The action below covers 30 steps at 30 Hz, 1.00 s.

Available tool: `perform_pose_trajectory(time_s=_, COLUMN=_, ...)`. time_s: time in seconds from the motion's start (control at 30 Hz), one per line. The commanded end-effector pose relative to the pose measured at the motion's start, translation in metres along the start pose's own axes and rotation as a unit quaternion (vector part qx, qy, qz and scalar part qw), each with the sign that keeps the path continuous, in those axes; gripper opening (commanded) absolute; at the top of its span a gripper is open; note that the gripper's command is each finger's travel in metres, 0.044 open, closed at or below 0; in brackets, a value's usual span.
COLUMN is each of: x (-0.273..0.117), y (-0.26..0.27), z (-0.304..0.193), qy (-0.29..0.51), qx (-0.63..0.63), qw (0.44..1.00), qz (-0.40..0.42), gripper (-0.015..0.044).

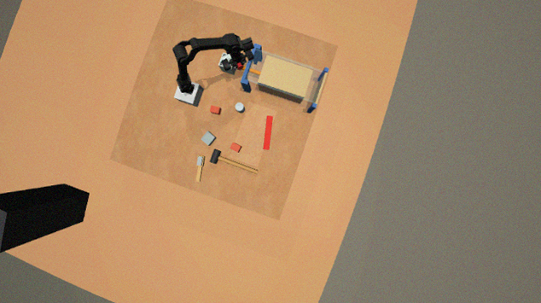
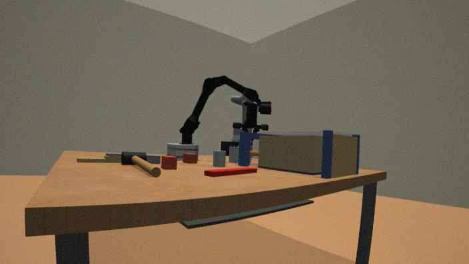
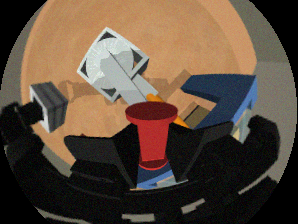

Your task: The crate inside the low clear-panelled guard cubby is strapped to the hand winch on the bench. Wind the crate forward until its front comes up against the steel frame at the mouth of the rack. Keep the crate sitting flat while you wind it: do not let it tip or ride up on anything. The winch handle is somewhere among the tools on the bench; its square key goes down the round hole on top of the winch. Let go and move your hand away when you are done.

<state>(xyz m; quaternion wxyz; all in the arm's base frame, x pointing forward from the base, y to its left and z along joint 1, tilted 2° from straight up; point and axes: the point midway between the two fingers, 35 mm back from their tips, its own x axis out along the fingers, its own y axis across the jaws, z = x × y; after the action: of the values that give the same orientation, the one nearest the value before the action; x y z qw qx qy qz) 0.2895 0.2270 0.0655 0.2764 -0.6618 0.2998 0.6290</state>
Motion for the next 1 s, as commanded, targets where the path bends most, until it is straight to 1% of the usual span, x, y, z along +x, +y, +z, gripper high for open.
perform_pose_trajectory(time_s=0.0, x=-0.001, y=-0.013, z=0.014, qy=-0.011, qx=-0.008, qw=1.000, qz=-0.014, gripper=0.0000)
perform_pose_trajectory(time_s=0.97, x=-0.002, y=-0.031, z=0.041, qy=-0.012, qx=-0.008, qw=1.000, qz=-0.015, gripper=0.0000)
